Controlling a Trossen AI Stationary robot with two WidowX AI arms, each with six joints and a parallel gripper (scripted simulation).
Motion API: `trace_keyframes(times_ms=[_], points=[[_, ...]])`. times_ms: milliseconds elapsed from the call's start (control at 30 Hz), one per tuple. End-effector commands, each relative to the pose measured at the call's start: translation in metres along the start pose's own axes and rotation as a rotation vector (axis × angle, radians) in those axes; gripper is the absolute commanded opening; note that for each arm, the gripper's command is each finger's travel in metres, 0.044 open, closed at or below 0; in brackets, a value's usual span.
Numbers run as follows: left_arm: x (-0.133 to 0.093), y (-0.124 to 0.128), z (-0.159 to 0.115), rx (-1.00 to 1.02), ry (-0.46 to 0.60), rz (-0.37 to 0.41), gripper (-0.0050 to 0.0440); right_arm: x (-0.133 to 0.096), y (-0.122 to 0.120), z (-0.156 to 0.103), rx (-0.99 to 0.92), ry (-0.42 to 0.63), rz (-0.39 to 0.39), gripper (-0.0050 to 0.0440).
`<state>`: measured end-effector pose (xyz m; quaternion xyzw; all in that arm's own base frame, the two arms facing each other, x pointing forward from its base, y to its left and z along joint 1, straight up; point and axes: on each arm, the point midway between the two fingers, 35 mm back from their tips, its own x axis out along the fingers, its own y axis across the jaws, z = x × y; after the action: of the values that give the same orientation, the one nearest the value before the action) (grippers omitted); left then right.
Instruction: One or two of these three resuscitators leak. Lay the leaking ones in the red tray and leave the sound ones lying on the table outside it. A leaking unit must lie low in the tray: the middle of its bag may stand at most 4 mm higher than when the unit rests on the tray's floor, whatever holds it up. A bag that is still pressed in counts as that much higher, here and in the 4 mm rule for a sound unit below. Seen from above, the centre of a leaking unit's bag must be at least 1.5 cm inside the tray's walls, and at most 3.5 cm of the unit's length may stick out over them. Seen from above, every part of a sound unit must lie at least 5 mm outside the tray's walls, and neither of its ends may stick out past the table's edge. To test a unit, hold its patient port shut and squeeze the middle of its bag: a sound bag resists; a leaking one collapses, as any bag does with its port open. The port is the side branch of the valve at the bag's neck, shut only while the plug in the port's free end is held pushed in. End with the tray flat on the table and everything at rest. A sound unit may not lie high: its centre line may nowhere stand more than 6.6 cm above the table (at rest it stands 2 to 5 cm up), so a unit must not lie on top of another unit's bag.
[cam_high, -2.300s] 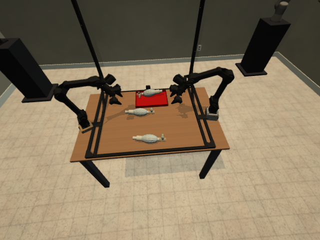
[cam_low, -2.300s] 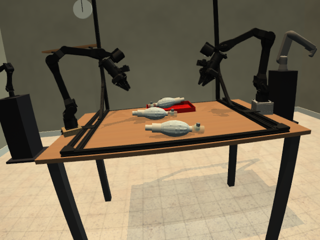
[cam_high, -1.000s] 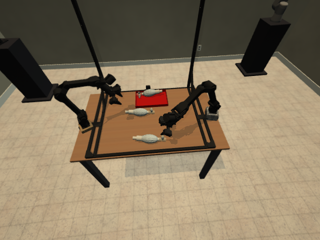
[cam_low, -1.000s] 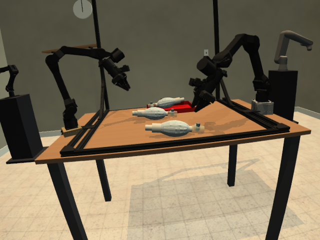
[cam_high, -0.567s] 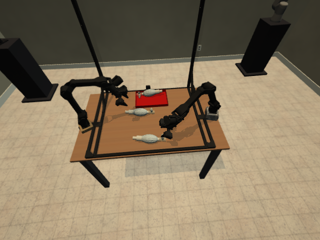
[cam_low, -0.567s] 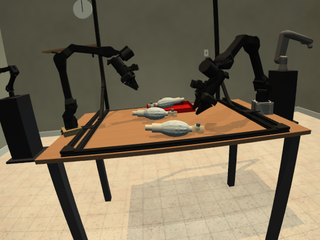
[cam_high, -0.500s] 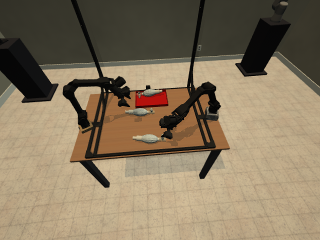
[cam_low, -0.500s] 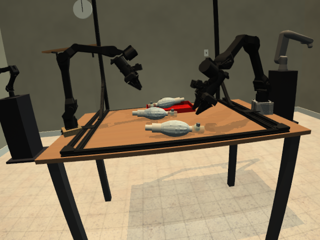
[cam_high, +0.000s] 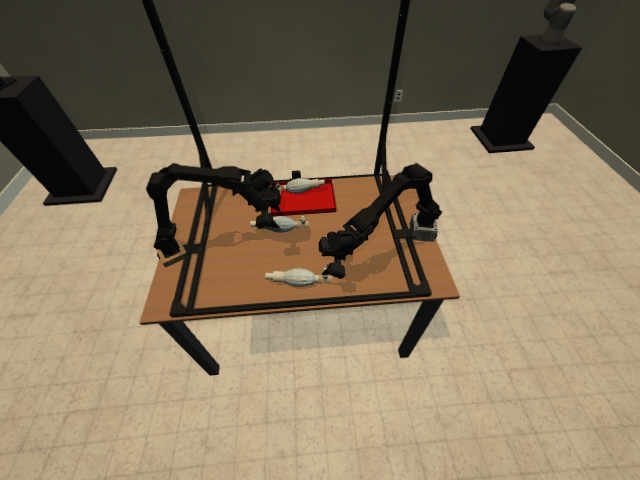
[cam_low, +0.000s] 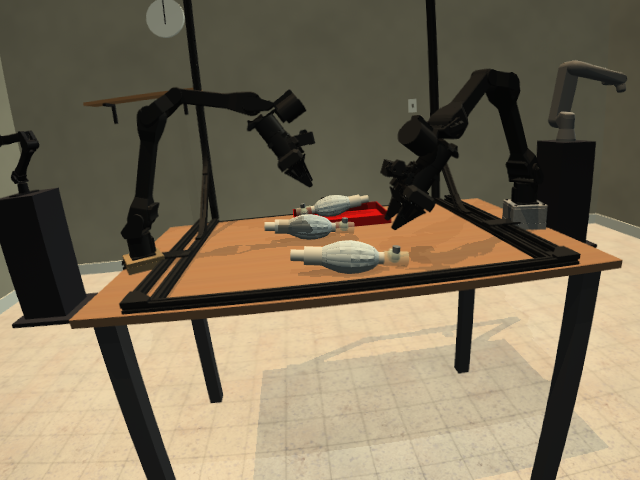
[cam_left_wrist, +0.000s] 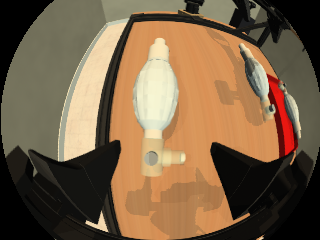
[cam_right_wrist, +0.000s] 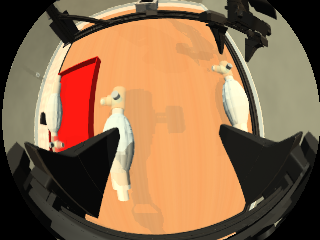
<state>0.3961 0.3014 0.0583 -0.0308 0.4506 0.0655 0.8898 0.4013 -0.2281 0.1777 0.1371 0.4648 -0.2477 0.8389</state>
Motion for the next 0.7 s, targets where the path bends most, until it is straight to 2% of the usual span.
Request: trace_keyframes(times_ms=[0, 67, 267, 300, 633, 667], points=[[0.000, 0.000, 0.001, 0.000, -0.001, -0.001, 0.0409, 0.025, -0.039, 0.022, 0.011, -0.007, -0.004, 0.0440], [0.000, 0.000, 0.001, 0.000, -0.001, -0.001, 0.0409, 0.037, -0.061, 0.031, 0.014, -0.012, -0.004, 0.0440], [0.000, 0.000, 0.001, 0.000, -0.001, -0.001, 0.0409, 0.037, -0.061, 0.031, 0.014, -0.012, -0.004, 0.0440], [0.000, 0.000, 0.000, 0.001, -0.001, -0.001, 0.0409, 0.044, -0.073, 0.026, 0.025, 0.004, -0.013, 0.0440], [0.000, 0.000, 0.000, 0.001, -0.001, -0.001, 0.0409, 0.094, -0.187, 0.049, 0.023, -0.052, -0.015, 0.0440], [0.000, 0.000, 0.000, 0.001, -0.001, -0.001, 0.0409, 0.094, -0.187, 0.049, 0.023, -0.052, -0.015, 0.0440]])
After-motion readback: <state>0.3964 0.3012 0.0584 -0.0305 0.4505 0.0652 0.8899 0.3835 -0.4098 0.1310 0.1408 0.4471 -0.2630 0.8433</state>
